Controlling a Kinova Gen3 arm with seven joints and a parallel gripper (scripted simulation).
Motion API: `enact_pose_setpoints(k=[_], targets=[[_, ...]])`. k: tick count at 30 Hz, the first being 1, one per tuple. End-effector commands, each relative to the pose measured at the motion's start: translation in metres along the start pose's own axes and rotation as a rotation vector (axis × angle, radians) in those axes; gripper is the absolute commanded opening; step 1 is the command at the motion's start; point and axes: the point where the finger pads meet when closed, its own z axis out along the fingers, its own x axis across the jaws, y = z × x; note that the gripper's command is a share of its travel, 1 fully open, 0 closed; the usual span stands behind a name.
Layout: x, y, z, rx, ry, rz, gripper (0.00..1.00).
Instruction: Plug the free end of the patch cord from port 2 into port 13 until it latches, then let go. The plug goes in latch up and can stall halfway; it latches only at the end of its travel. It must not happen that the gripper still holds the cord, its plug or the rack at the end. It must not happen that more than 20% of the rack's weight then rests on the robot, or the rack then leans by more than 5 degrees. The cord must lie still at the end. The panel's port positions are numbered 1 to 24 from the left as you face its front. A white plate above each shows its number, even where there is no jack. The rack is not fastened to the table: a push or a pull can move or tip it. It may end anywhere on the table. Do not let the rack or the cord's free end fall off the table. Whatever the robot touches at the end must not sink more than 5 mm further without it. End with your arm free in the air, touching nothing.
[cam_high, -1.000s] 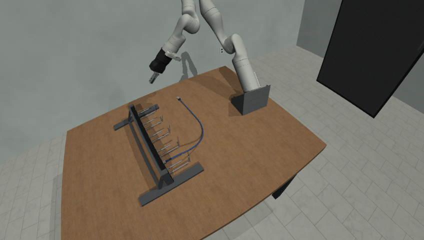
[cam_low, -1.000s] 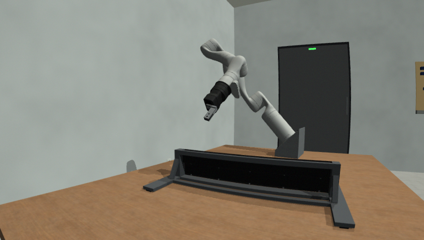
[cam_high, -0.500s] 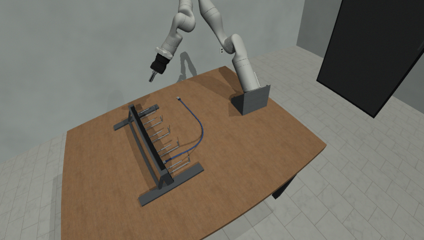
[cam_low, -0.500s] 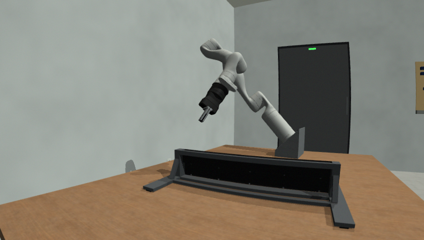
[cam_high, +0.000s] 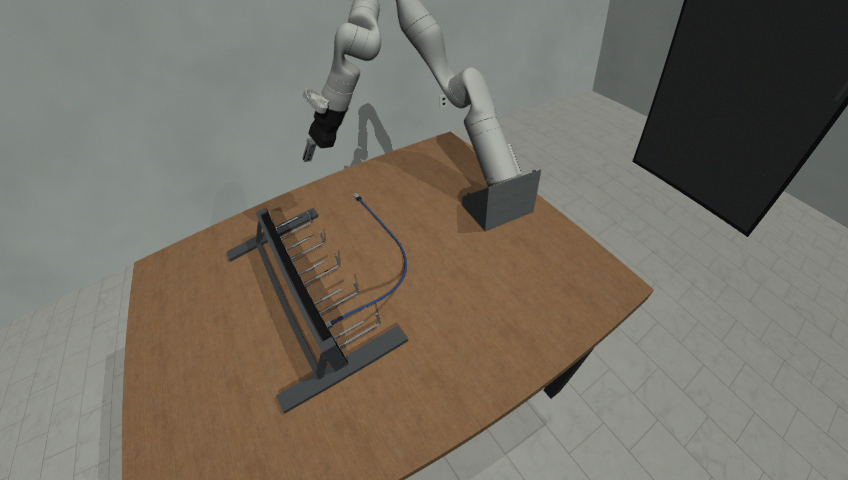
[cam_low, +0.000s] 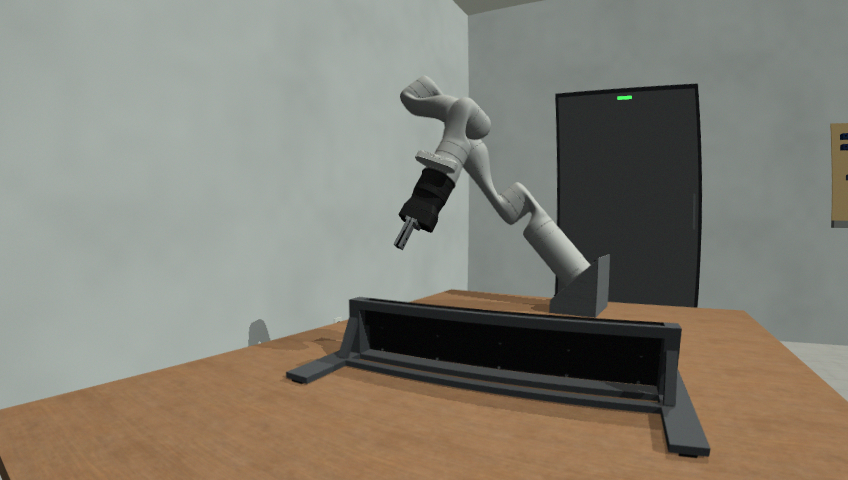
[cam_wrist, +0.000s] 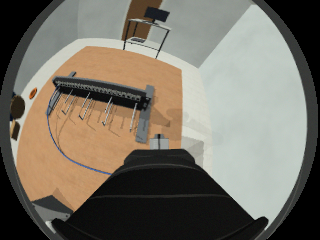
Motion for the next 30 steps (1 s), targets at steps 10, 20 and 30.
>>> enact_pose_setpoints(k=[10, 20, 30], targets=[[0.001, 0.018, -0.001, -0.109, -0.033, 0.430, 0.00], [-0.006, 0.040, -0.005, -0.227, -0.041, 0.806, 0.00], [-0.017, 0.058, -0.013, -0.340, -0.029, 1.120, 0.00]])
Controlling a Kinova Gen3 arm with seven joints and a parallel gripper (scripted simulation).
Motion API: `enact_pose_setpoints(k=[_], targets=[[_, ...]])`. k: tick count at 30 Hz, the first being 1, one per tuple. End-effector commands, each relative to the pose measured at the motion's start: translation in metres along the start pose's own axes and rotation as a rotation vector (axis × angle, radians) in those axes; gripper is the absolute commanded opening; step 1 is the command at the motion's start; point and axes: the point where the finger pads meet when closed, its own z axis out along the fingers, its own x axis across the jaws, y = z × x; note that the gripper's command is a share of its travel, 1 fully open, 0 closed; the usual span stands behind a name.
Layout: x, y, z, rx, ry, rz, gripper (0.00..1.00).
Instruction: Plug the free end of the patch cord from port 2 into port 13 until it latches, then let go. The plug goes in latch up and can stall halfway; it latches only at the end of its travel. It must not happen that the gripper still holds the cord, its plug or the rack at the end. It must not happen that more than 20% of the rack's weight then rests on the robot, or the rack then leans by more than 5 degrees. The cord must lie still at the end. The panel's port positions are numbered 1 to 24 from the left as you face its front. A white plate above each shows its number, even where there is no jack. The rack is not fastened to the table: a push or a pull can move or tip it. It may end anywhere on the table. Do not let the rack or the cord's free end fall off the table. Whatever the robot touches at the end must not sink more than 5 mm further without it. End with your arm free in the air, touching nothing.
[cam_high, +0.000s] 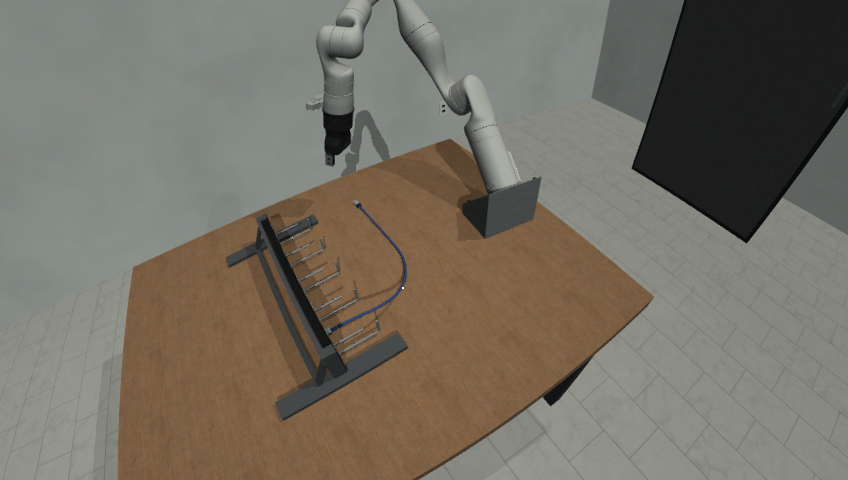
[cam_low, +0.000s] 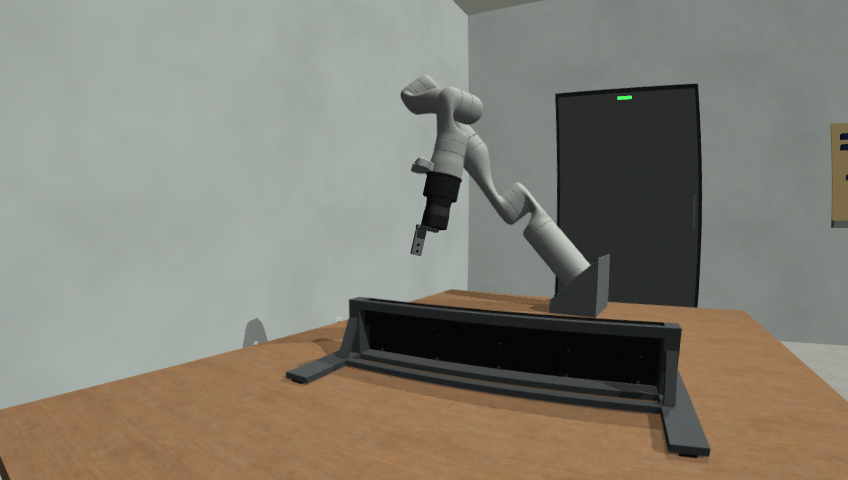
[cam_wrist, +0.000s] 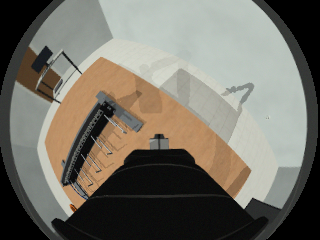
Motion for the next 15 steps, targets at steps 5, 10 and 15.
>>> enact_pose_setpoints(k=[5, 10, 15], targets=[[0.004, 0.012, -0.003, -0.054, 0.014, 0.181, 0.00], [0.006, 0.018, -0.005, -0.079, 0.025, 0.259, 0.00], [0.009, 0.027, -0.007, -0.114, 0.042, 0.370, 0.00]])
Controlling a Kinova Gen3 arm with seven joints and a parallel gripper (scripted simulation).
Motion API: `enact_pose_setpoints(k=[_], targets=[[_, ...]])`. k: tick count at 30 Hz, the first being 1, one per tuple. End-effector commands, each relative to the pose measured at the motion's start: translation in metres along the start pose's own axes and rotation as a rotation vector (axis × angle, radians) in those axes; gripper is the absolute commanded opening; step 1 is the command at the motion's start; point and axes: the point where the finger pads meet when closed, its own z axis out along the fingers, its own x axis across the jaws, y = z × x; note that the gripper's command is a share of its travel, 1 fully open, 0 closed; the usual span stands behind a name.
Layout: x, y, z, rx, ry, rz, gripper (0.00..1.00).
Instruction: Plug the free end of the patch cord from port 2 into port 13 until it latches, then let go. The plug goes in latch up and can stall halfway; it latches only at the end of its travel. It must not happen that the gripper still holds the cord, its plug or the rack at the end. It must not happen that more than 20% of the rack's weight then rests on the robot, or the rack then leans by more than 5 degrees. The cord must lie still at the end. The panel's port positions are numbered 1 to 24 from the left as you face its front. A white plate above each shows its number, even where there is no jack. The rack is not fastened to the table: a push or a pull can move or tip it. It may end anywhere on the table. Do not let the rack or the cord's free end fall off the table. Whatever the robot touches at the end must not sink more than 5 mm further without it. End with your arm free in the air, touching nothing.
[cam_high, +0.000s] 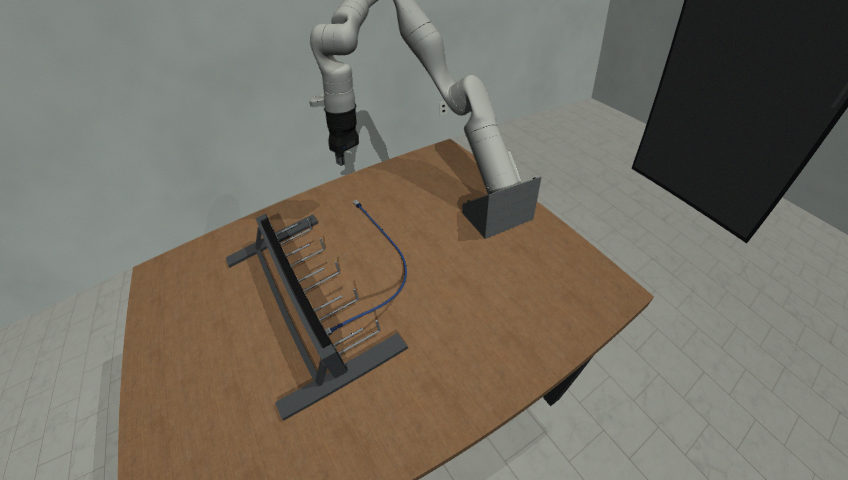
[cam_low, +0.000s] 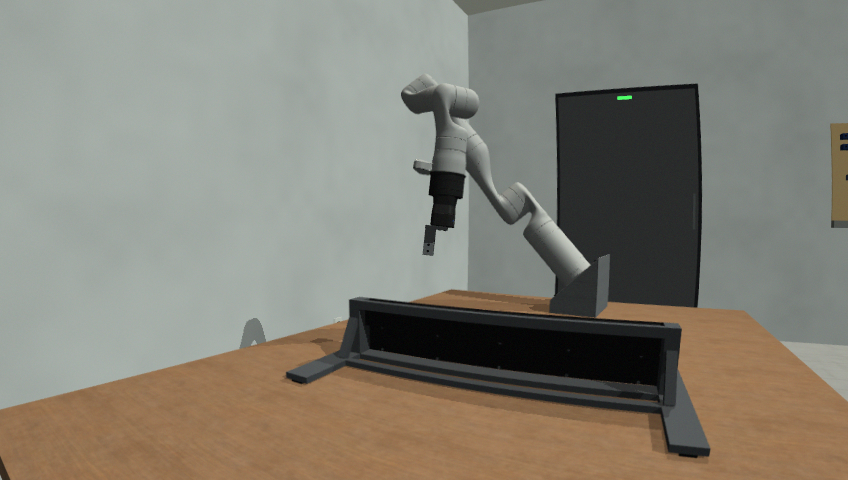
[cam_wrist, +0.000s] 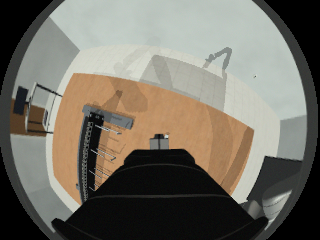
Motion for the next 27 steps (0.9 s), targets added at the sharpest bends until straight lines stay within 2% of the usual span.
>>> enact_pose_setpoints(k=[1, 8, 27], targets=[[0.000, 0.003, -0.002, -0.012, 0.003, 0.042, 0.00], [0.006, 0.012, -0.004, -0.046, 0.025, 0.155, 0.00], [0.012, 0.022, -0.007, -0.081, 0.050, 0.273, 0.00]])
